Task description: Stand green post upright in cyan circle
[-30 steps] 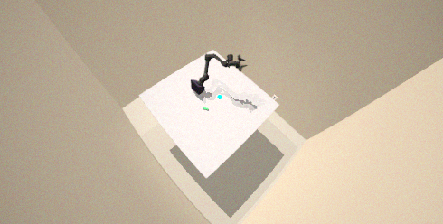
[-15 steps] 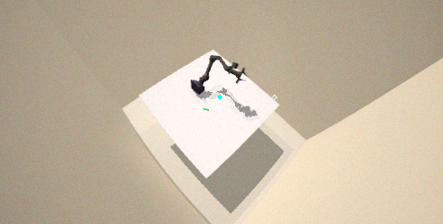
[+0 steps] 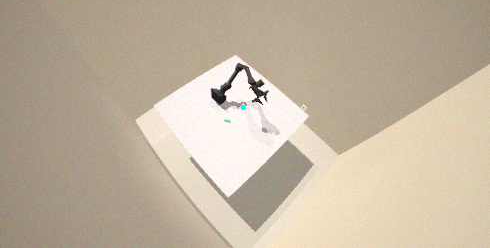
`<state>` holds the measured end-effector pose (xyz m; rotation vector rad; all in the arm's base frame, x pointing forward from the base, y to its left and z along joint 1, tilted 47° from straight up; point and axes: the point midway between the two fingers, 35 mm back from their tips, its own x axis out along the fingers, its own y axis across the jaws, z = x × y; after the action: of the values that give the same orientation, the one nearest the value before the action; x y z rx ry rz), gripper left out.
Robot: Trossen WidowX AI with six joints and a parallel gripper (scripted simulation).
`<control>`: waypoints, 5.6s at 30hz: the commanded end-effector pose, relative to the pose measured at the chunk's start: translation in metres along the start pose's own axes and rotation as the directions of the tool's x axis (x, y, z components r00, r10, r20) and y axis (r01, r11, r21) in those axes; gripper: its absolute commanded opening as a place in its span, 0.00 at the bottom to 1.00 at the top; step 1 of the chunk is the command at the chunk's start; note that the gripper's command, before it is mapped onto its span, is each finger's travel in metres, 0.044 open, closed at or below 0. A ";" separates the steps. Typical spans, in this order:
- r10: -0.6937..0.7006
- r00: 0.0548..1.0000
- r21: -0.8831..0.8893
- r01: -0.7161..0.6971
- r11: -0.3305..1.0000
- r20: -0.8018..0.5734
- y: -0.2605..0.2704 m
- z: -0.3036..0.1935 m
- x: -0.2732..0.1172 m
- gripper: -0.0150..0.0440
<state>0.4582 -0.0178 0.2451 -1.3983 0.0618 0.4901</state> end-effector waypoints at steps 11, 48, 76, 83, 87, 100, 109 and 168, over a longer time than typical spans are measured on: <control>0.406 0.914 0.330 -0.381 0.864 -0.008 0.121 -0.066 0.016 0.65; 0.734 0.375 0.755 -0.593 -0.280 0.567 0.343 -0.083 -0.081 0.65; 0.731 0.375 0.753 -0.595 -0.282 0.571 0.429 -0.015 -0.037 0.29; 0.732 0.376 0.755 -0.593 -0.280 0.568 0.418 -0.026 -0.040 0.29; 0.733 0.377 0.756 -0.592 -0.279 0.566 0.409 -0.033 -0.043 0.29; 0.735 0.377 0.758 -0.591 -0.278 0.564 0.380 -0.058 -0.057 0.29; 0.735 0.376 0.757 -0.591 -0.279 0.565 0.359 -0.073 -0.070 0.29; 0.746 0.380 0.820 -0.061 -0.569 0.547 0.239 0.024 -0.093 0.29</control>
<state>0.2858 -0.0085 0.0505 0.5156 1.5073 0.6950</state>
